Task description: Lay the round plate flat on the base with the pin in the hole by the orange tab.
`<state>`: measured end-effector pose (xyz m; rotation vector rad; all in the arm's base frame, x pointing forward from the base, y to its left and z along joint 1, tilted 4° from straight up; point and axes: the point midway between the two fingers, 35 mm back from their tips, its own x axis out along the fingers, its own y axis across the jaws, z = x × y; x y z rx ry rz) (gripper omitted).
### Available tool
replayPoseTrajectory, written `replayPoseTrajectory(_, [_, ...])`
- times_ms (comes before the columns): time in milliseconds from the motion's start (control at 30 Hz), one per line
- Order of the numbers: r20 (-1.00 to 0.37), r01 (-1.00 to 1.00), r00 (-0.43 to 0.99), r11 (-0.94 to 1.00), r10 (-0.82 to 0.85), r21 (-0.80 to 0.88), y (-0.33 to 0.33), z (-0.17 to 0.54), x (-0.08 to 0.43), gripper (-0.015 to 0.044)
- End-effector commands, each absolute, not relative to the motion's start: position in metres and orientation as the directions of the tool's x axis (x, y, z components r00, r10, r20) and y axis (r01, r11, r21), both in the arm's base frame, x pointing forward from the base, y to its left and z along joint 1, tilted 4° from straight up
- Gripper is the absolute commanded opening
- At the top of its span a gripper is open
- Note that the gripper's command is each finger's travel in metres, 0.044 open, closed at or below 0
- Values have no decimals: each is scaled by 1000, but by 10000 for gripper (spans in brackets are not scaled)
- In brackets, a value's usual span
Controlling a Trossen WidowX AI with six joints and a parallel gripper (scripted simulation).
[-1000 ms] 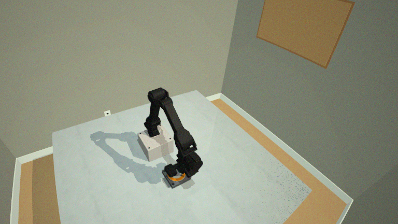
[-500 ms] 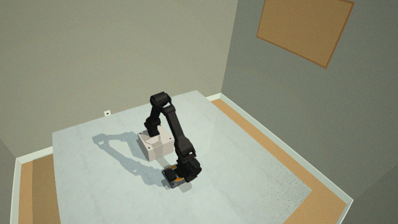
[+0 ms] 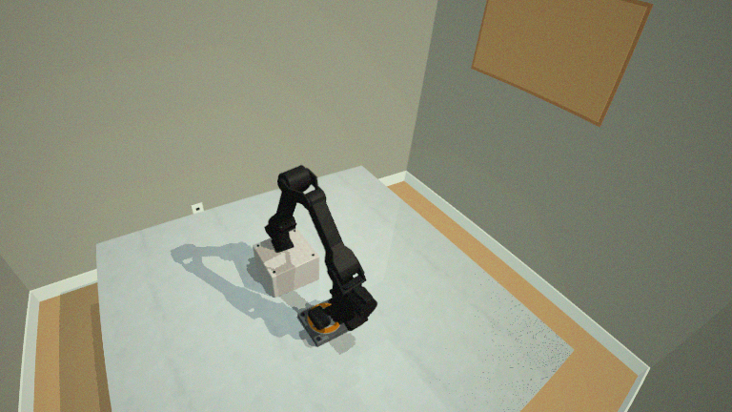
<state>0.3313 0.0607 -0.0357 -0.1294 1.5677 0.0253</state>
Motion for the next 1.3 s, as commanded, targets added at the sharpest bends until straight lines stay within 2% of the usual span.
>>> replayPoseTrajectory(0, [-998, -98, -5, 993, -61, -60, 65, -38, 324, 0])
replayPoseTrajectory(1267, [-998, -98, -8, 993, -59, -58, 82, -32, 295, 0])
